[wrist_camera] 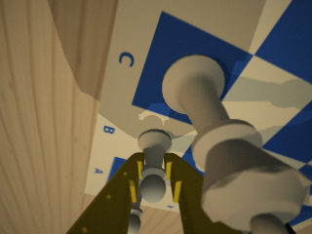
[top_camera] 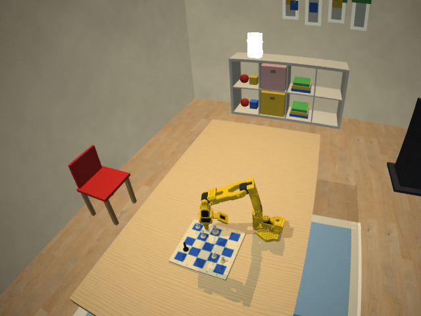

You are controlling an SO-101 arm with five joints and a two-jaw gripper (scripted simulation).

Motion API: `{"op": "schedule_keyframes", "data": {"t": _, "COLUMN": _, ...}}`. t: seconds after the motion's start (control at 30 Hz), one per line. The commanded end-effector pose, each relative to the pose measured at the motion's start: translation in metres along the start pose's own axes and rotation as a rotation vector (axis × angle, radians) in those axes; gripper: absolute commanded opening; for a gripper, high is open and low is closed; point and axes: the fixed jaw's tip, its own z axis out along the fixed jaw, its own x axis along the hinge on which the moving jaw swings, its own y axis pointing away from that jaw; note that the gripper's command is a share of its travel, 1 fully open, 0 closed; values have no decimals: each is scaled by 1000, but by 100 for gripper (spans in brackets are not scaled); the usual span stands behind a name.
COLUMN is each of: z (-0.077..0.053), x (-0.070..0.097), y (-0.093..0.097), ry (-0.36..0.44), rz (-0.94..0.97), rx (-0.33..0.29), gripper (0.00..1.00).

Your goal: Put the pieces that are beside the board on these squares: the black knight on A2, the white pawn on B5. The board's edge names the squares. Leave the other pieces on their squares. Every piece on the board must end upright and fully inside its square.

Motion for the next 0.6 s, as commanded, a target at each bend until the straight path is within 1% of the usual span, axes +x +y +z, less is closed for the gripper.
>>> {"op": "schedule_keyframes", "data": {"t": 0.0, "z": 2, "x": -2, "y": -2, "ry": -21, "rz": 1, "rx": 2, "gripper": 5}}
{"op": "schedule_keyframes", "data": {"t": 0.3, "z": 2, "x": -2, "y": -2, "ry": -21, "rz": 1, "rx": 2, "gripper": 9}}
{"op": "schedule_keyframes", "data": {"t": 0.57, "z": 2, "x": -2, "y": -1, "ry": -21, "rz": 1, "rx": 2, "gripper": 9}}
